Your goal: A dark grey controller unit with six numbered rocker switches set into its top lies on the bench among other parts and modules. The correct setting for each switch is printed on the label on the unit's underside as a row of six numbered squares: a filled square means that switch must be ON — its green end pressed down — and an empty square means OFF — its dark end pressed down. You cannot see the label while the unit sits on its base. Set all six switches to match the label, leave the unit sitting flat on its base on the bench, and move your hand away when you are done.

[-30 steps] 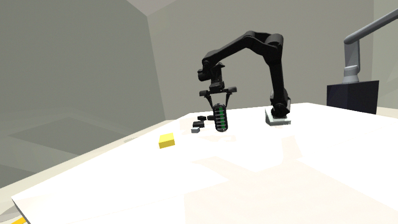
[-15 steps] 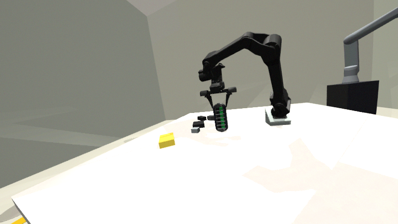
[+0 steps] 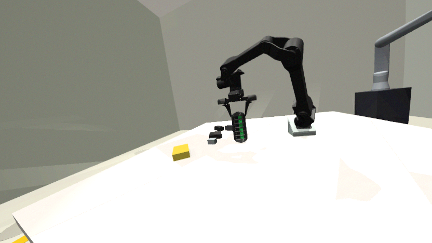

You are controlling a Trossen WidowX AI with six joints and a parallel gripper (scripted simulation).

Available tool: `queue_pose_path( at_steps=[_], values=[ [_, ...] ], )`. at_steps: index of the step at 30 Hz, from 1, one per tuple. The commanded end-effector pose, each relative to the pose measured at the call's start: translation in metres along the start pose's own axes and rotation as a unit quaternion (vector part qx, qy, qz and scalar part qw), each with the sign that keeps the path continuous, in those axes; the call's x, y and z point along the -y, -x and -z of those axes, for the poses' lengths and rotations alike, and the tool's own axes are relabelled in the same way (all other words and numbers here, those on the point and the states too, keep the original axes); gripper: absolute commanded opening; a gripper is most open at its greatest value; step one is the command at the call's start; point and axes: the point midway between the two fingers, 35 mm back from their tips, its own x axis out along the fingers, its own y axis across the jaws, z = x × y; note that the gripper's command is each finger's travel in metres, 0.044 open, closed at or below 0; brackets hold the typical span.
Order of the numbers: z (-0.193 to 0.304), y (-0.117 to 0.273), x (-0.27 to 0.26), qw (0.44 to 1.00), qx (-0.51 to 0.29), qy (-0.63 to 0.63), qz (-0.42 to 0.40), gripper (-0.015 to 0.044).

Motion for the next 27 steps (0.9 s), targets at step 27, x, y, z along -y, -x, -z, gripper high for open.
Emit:
queue_pose_path(
  at_steps=[27],
  values=[
    [0.025, -0.013, -0.002, 1.0, 0.002, -0.001, -0.012, 0.0337]
  ],
)
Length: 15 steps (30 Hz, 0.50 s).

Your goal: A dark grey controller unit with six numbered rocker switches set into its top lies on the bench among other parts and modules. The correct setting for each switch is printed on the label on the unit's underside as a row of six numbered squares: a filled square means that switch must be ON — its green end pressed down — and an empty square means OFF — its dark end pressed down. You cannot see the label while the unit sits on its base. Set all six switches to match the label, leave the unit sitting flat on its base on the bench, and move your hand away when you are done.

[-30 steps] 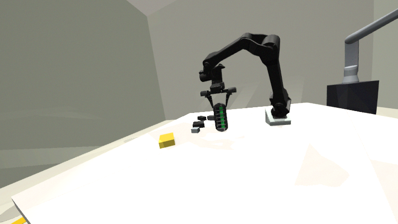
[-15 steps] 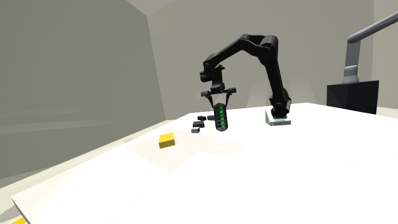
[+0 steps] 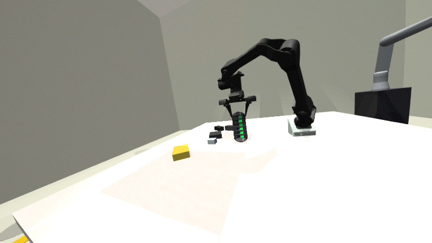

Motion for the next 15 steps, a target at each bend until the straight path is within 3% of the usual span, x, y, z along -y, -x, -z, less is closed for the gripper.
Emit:
queue_pose_path(
  at_steps=[1, 15],
  values=[
    [0.003, -0.009, -0.002, 1.0, 0.005, -0.001, -0.013, 0.0337],
    [0.014, -0.012, -0.002, 1.0, 0.005, -0.001, -0.012, 0.0337]
  ],
)
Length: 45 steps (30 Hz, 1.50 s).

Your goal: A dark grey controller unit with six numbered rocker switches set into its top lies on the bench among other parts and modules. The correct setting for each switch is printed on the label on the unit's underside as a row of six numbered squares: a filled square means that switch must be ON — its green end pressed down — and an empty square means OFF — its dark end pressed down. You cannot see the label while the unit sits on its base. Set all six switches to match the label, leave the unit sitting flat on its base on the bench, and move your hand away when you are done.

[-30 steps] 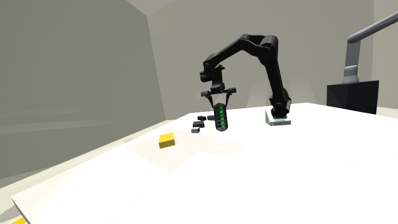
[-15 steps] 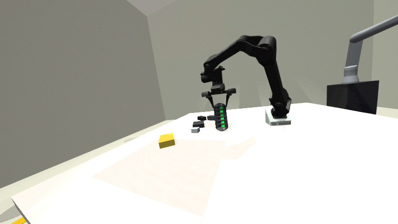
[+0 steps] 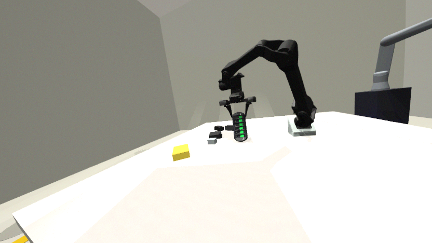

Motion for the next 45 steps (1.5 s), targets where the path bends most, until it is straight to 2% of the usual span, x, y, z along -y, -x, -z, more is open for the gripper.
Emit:
queue_pose_path(
  at_steps=[1, 45],
  values=[
    [0.002, -0.009, -0.002, 1.0, 0.006, -0.001, -0.012, 0.0337],
    [0.033, -0.024, -0.002, 1.0, 0.006, -0.001, -0.012, 0.0337]
  ],
)
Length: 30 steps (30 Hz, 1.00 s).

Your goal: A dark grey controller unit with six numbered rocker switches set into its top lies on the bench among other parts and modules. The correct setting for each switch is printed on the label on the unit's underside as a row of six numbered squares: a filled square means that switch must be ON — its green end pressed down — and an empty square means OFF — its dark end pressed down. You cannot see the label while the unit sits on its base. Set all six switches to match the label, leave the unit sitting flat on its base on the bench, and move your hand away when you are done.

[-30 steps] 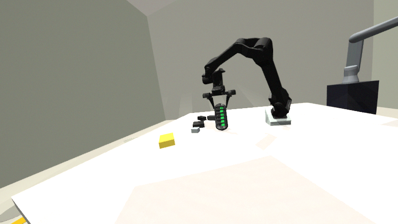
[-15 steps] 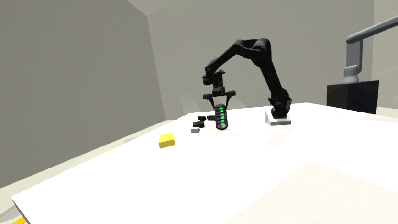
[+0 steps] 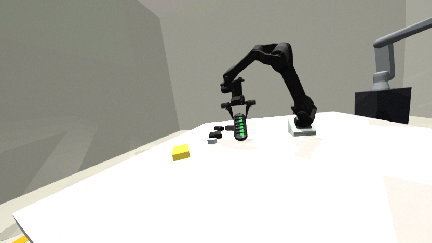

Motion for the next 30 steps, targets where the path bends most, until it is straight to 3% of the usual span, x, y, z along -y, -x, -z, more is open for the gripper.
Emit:
queue_pose_path(
  at_steps=[1, 30],
  values=[
    [0.0, -0.009, -0.002, 1.0, 0.01, -0.001, -0.011, 0.0337],
    [0.017, -0.023, -0.002, 1.0, 0.009, 0.0, -0.011, 0.0336]
  ],
)
